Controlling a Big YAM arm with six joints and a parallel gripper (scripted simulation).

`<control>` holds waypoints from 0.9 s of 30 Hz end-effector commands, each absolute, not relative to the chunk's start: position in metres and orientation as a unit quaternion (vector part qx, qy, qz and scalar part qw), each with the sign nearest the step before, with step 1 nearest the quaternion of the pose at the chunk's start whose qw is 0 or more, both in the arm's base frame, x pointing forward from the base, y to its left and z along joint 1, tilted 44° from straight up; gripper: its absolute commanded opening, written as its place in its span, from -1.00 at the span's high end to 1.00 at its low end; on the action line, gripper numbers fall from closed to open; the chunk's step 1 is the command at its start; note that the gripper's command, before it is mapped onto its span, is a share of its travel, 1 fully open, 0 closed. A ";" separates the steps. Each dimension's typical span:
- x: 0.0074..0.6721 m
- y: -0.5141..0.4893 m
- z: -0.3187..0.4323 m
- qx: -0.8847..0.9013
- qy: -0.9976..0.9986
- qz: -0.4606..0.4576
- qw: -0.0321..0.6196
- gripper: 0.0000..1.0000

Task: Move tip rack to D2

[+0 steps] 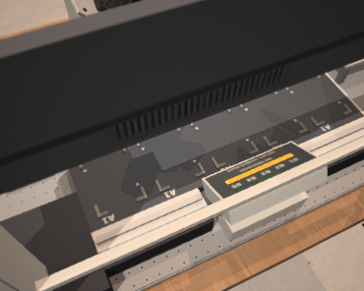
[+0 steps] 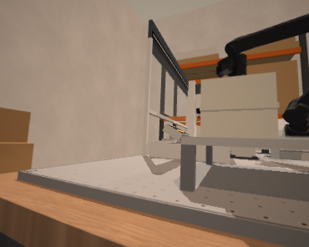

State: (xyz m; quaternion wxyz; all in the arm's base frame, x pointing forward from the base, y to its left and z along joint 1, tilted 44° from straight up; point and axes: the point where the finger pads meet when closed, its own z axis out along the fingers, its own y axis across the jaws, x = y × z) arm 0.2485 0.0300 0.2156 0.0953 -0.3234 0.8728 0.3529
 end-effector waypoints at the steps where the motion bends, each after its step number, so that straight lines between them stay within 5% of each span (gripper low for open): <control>1: 0.250 0.027 0.222 -0.272 0.891 0.355 0.080 -1.00; 27: 0.250 0.027 0.222 -0.078 0.928 0.363 0.004 -1.00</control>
